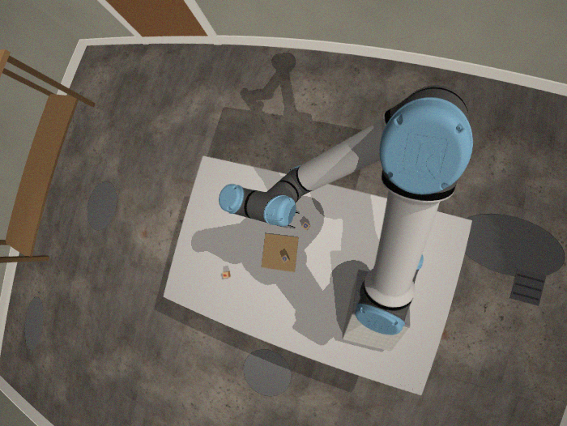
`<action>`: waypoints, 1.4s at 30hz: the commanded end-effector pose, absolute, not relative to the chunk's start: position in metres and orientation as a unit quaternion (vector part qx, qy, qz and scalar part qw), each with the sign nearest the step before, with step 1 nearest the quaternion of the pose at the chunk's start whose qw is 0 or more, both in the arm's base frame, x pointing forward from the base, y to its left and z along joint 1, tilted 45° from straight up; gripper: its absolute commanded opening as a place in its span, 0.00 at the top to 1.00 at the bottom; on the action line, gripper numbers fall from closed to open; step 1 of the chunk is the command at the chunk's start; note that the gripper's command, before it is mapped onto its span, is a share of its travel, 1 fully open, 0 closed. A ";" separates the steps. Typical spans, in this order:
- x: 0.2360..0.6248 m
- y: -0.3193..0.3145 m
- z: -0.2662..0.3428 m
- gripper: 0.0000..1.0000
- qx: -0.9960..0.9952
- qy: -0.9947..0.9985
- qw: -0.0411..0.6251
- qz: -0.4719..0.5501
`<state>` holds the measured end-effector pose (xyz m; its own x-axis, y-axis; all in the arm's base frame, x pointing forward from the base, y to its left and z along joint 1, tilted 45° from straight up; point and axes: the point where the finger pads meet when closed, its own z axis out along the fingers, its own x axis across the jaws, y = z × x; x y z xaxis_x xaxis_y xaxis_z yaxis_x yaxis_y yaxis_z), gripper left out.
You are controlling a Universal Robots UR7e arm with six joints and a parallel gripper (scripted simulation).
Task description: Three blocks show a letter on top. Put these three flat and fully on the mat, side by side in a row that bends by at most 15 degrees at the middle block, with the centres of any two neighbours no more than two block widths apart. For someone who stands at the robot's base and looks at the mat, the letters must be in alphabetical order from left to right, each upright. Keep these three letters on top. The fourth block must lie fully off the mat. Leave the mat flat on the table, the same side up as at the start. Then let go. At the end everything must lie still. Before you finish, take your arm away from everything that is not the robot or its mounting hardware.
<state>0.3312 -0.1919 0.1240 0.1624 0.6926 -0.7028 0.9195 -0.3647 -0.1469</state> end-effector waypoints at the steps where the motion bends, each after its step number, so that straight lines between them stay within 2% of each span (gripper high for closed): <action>1: 0.375 -0.206 0.135 0.00 0.745 0.541 0.160 -0.355; 10: 0.455 -0.233 0.150 0.00 0.745 0.541 0.160 -0.355; 18: 0.484 -0.243 0.154 0.00 0.745 0.541 0.160 -0.355; 42: 0.489 -0.245 0.155 0.00 0.745 0.541 0.160 -0.355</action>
